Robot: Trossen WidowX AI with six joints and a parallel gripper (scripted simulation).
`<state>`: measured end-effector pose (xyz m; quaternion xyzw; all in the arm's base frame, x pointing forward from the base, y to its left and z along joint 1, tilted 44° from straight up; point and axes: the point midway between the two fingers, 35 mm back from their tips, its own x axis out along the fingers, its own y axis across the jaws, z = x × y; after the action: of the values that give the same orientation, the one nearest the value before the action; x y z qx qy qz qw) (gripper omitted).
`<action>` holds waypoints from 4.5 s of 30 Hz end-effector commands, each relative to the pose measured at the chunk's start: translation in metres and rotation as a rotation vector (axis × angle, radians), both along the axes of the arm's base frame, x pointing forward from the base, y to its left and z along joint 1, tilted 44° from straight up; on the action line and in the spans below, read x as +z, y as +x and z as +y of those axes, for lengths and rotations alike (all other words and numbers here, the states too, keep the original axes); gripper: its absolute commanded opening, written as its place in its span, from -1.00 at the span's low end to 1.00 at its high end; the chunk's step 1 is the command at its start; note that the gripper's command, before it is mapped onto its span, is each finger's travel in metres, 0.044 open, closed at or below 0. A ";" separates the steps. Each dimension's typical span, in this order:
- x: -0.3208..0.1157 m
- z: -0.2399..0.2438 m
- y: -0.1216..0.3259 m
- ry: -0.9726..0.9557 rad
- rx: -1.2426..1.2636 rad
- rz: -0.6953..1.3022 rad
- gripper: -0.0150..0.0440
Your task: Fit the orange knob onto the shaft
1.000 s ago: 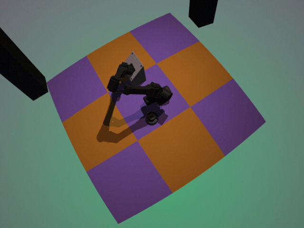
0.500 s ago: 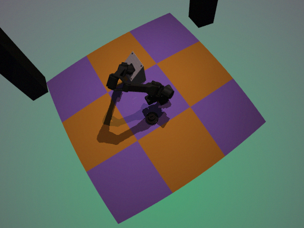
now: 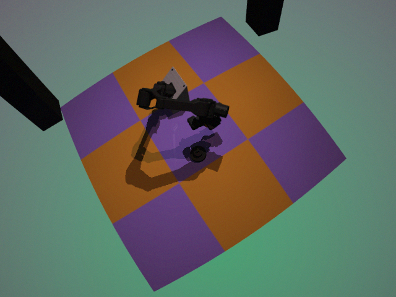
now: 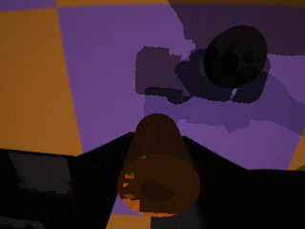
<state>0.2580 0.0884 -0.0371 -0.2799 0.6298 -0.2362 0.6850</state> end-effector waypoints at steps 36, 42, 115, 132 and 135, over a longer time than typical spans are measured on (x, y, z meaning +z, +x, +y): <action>0.045 -0.025 0.048 0.005 0.005 0.005 -0.49; 0.050 -0.038 0.060 0.003 0.003 0.002 -0.49; 0.052 -0.098 0.090 -0.037 0.140 0.135 -0.49; 0.052 -0.099 0.095 -0.037 0.140 0.135 -0.49; 0.049 -0.101 0.095 -0.037 0.140 0.135 -0.49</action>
<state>0.3512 -0.0131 0.0130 -0.3477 0.6510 -0.1812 0.6499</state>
